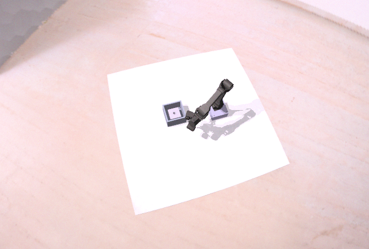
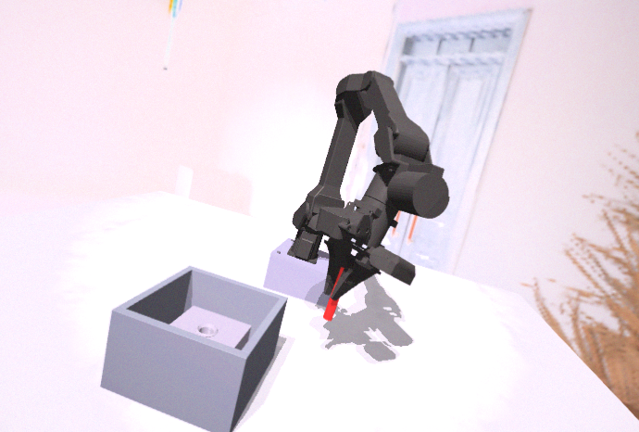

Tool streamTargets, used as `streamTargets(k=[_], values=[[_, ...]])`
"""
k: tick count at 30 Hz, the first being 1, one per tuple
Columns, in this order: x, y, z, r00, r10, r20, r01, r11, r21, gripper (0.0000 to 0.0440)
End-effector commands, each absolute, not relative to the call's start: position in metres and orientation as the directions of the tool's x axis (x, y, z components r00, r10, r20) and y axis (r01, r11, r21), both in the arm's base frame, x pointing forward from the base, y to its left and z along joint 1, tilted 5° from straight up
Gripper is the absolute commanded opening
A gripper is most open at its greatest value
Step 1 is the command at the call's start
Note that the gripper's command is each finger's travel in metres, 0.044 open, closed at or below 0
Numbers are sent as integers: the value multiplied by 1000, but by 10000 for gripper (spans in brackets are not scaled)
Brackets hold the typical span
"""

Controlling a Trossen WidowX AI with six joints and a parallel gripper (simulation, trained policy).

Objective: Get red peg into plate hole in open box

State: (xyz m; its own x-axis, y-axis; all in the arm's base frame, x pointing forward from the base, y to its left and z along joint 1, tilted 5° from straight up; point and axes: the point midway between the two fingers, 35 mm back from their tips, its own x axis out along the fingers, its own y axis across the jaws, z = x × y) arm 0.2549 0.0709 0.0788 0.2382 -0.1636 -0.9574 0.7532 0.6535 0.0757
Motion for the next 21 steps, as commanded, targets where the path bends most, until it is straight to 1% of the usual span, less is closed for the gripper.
streamTargets(k=[1,9,21], values=[[266,64,92,259,-178,-949,754,652,84,0],[288,33,109,265,-211,-941,781,619,81,0],[314,-16,114,254,-240,-937,829,553,83,0]])
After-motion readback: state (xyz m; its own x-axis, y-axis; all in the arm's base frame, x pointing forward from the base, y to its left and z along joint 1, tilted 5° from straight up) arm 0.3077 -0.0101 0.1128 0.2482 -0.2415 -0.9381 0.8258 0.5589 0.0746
